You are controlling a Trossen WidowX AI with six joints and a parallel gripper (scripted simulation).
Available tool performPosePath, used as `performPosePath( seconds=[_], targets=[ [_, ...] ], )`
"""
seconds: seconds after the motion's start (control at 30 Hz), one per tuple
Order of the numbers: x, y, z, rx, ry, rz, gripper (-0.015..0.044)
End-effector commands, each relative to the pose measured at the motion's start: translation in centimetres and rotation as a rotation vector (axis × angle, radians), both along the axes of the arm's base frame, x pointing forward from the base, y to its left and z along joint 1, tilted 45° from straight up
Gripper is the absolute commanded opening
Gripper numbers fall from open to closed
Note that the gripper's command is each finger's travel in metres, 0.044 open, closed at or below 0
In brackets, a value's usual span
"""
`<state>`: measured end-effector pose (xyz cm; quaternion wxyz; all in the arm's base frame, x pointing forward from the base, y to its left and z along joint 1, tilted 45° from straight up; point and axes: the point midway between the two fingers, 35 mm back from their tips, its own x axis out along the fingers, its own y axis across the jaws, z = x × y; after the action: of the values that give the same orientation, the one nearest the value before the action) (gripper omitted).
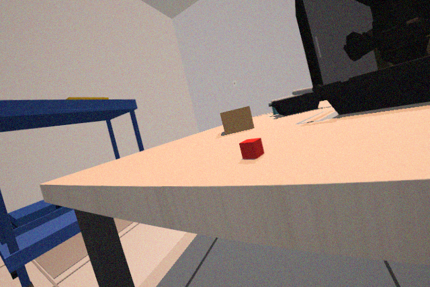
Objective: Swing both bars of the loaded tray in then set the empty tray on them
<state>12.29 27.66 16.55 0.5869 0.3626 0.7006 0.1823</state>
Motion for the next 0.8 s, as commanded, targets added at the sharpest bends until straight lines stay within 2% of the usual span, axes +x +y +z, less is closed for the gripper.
performPosePath(
  seconds=[0.0,0.13,0.6,0.77],
  targets=[
    [-0.22,0.70,-0.96,-0.006,0.006,-0.004,0.0440],
    [-0.22,0.70,-0.96,-0.006,0.006,-0.004,0.0440],
    [-0.22,0.70,-0.96,-0.006,0.006,-0.004,0.0235],
    [-0.22,0.70,-0.96,-0.006,0.006,-0.004,0.0201]
  ],
)
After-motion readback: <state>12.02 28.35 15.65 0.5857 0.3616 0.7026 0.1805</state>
